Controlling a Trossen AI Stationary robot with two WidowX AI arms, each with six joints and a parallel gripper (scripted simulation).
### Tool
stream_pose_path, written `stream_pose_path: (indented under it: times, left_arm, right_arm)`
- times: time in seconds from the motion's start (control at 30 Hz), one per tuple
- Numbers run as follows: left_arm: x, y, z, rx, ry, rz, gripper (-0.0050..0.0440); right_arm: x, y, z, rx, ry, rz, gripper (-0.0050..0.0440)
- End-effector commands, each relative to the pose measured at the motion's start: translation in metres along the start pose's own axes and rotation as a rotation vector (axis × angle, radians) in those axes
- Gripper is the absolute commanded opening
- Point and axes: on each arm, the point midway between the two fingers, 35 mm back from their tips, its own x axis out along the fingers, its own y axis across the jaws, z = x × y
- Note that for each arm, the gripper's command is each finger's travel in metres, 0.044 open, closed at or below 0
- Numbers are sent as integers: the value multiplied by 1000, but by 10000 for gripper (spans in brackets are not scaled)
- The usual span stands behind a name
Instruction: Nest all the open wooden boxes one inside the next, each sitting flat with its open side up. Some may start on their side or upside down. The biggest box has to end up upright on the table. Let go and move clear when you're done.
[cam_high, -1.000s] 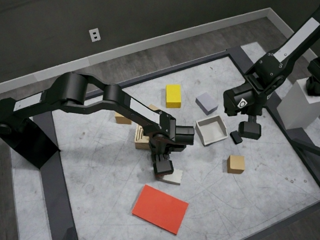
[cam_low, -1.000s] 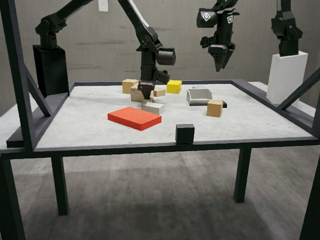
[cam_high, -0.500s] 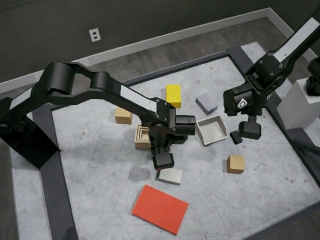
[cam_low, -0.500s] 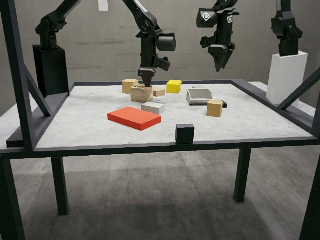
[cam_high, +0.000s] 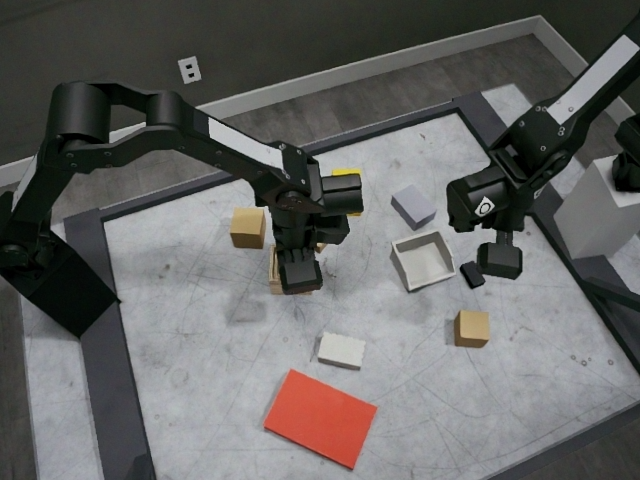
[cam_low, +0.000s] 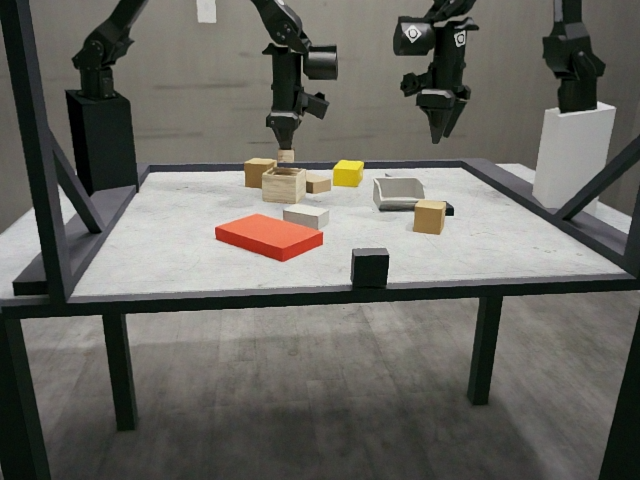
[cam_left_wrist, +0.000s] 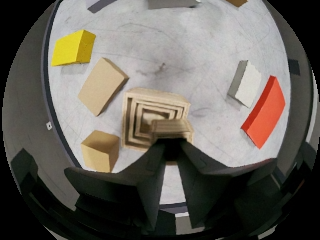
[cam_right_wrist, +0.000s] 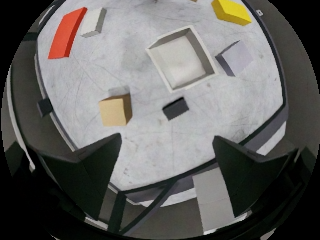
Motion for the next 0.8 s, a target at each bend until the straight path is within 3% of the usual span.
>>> stream_pose_path:
  times: [0.0, 0.17, 0.37, 0.77]
  left_arm:
    - [-22, 9, 0, 8, -43, -7, 110]
    - [-19, 10, 0, 6, -37, -3, 110]
    - [-19, 10, 0, 6, -37, -3, 110]
    - [-19, 10, 0, 6, -37, -3, 110]
  right_arm:
    - [-6, 3, 5, 4, -20, 16, 400]
    - [0, 2, 6, -9, -32, 10, 400]
    - [13, 8, 16, -48, -117, 26, 400]
    - [39, 17, 42, -149, -401, 60, 400]
